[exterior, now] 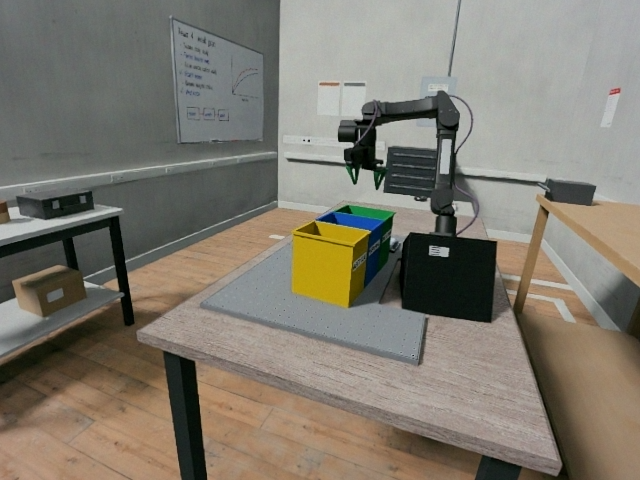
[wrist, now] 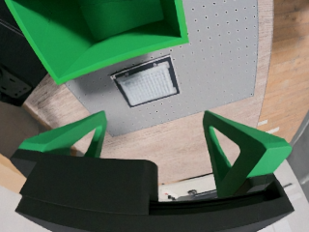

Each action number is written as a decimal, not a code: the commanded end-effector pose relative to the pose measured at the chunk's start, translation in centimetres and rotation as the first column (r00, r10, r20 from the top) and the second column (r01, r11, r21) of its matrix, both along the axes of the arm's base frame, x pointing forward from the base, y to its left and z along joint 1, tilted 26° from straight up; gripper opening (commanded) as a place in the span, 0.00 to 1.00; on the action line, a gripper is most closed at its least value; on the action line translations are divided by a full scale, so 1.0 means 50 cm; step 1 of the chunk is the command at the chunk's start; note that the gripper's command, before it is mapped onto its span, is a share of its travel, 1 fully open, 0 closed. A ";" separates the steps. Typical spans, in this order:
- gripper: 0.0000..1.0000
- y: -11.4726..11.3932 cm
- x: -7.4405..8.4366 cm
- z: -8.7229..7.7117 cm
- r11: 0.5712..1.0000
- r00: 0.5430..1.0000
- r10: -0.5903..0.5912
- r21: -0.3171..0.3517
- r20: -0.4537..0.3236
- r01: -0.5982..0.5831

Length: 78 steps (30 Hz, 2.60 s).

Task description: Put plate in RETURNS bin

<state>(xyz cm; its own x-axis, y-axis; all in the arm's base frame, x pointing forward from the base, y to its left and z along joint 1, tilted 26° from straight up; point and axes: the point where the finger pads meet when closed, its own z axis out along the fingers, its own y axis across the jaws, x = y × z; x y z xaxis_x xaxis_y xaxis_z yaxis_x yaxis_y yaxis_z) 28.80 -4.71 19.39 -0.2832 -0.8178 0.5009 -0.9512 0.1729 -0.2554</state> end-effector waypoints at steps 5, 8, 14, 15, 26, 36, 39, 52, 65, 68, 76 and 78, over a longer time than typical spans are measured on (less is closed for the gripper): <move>1.00 0.004 0.003 0.007 1.000 1.000 0.004 0.002 0.015 -0.004; 1.00 0.004 0.003 0.007 1.000 1.000 0.004 0.002 0.015 -0.004; 1.00 0.004 0.003 0.007 1.000 1.000 0.004 0.002 0.015 -0.004; 1.00 0.004 0.003 0.007 1.000 1.000 0.004 0.002 0.015 -0.004; 1.00 -0.065 -0.010 0.022 0.961 0.947 -0.268 0.121 0.177 0.249; 1.00 -0.110 -0.015 0.043 0.871 0.831 -0.486 0.232 0.272 0.433; 1.00 -0.137 -0.028 0.041 0.825 0.778 -0.561 0.268 0.283 0.497; 1.00 -0.189 -0.052 0.051 0.612 0.511 -0.791 0.429 0.336 0.664; 1.00 -0.203 -0.065 0.045 0.473 0.343 -0.879 0.516 0.330 0.714; 1.00 -0.203 -0.065 0.045 0.473 0.343 -0.879 0.516 0.330 0.714; 1.00 -0.203 -0.065 0.046 0.473 0.343 -0.879 0.515 0.332 0.715; 1.00 -0.203 -0.065 0.046 0.474 0.344 -0.878 0.514 0.332 0.715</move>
<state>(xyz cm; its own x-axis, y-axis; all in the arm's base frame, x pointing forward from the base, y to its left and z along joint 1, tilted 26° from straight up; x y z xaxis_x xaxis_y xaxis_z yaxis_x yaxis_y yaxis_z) 25.02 -15.46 20.99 -0.9930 -0.0957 -0.0692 -0.0578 0.9047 -0.4221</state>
